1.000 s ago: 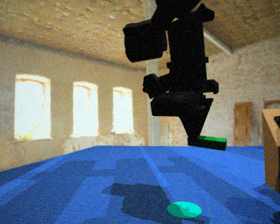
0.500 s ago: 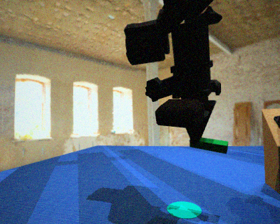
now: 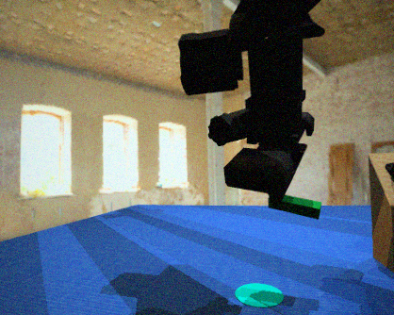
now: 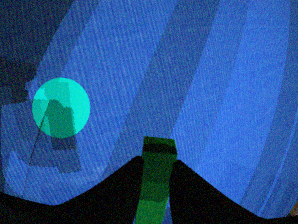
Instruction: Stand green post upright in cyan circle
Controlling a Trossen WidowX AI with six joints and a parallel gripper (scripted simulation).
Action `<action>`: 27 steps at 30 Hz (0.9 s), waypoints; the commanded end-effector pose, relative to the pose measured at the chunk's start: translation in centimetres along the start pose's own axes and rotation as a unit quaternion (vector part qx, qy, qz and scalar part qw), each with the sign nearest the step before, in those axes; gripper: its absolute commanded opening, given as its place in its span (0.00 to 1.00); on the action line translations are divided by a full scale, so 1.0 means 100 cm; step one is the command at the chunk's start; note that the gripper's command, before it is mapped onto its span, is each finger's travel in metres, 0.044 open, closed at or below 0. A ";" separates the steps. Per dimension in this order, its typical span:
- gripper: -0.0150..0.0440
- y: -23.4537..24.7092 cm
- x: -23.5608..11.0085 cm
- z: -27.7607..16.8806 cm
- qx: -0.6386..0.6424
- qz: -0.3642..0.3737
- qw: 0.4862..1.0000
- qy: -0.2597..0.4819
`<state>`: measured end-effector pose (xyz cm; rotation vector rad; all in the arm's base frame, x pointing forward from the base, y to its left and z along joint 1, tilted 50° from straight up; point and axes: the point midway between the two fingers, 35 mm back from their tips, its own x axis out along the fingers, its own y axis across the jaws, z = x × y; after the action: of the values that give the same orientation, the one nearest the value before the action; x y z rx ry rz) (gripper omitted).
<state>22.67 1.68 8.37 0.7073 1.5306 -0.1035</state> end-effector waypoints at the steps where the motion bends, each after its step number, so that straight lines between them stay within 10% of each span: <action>1: 0.29 -0.002 0.003 -0.002 0.001 -0.012 1.000 -0.006; 27: 0.29 -0.005 0.009 -0.003 0.000 -0.062 0.996 -0.070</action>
<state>22.46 1.68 7.60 0.6039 1.4469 -0.2255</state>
